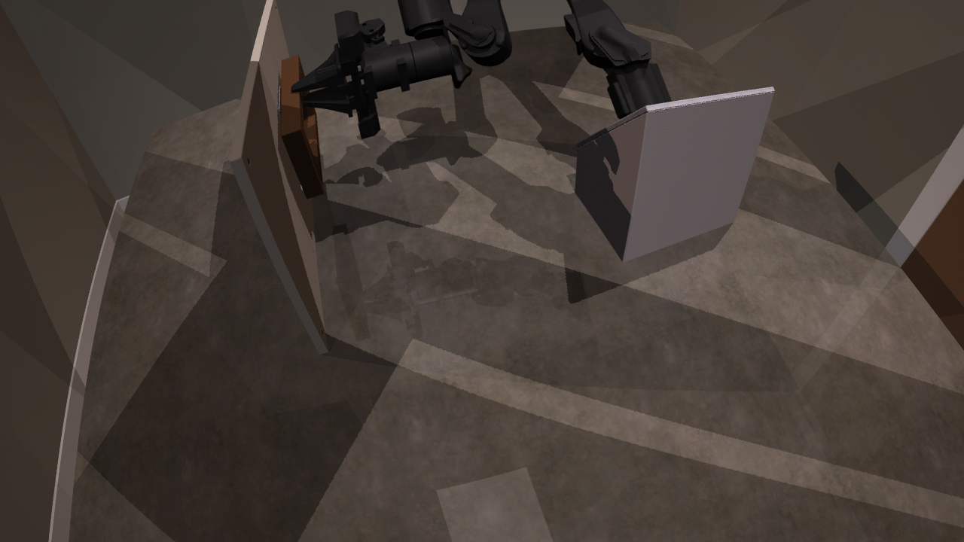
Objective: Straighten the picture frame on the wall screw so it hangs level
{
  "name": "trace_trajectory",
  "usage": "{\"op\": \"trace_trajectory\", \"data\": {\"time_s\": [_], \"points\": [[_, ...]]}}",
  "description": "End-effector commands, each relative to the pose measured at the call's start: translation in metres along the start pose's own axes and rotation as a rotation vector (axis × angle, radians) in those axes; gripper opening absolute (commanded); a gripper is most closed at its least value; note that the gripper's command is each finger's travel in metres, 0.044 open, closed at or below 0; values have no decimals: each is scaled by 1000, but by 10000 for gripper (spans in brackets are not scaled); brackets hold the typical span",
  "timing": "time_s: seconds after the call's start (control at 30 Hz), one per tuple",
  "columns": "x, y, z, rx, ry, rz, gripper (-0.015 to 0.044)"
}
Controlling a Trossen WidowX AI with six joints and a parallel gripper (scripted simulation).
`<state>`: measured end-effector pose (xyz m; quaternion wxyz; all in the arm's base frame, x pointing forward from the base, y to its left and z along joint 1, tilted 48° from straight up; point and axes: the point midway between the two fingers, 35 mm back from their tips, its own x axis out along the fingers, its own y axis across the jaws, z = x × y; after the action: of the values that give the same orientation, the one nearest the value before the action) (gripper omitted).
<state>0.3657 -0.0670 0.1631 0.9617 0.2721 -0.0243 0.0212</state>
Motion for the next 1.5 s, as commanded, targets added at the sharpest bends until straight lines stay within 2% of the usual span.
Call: {"op": "trace_trajectory", "data": {"time_s": [0.0,1.47], "points": [[1,5,0,-5,1,18,0],[1,-4,0,0,2,21,0]]}}
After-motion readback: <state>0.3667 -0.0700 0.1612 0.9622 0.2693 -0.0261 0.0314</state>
